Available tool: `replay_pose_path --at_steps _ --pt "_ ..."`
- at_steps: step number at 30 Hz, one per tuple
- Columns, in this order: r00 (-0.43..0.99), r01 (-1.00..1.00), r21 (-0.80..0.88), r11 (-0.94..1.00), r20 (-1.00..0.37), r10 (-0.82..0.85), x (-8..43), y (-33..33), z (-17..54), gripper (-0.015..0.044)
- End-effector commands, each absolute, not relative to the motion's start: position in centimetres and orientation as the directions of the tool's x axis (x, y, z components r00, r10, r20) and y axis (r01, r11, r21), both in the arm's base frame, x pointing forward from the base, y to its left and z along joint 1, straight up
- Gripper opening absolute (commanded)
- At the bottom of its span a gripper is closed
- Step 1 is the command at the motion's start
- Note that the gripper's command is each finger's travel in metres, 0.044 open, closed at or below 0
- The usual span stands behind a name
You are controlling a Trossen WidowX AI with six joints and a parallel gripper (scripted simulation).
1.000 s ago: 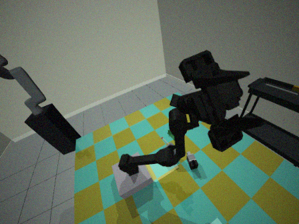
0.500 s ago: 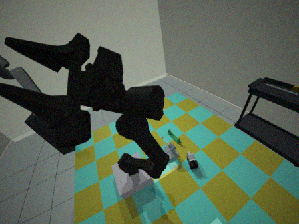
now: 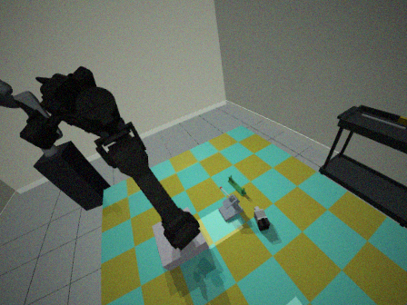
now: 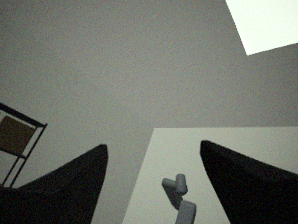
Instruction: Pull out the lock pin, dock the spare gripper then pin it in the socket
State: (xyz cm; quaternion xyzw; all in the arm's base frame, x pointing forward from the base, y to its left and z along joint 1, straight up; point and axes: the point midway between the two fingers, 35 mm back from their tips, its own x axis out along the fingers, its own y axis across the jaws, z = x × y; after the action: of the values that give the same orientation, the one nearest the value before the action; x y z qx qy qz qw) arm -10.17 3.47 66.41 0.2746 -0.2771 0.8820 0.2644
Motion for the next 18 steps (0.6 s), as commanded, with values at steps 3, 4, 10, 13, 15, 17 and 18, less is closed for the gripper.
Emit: replay_pose_path --at_steps 3,4,10,13,15,17,18 --pt "-0.656 -0.743 -0.32 -0.588 0.523 0.544 -10.7 11.4 63.9 0.03" --pt "-0.64 -0.762 -0.319 -0.563 0.498 0.584 -10.6 12.9 63.4 0.03" --pt "-0.511 -0.851 -0.327 -0.411 0.331 0.793 -8.5 21.1 59.2 0.03" --pt "-0.428 -0.877 -0.342 -0.337 0.236 0.873 -6.6 24.6 56.7 0.03" --pt "-0.367 -0.889 -0.354 -0.292 0.169 0.915 -5.1 26.7 54.9 0.03" --pt "-0.304 -0.896 -0.368 -0.249 0.1 0.947 -3.4 28.6 53.1 0.03" --pt "-0.272 -0.898 -0.375 -0.229 0.064 0.96 -2.5 29.5 52.1 0.03"
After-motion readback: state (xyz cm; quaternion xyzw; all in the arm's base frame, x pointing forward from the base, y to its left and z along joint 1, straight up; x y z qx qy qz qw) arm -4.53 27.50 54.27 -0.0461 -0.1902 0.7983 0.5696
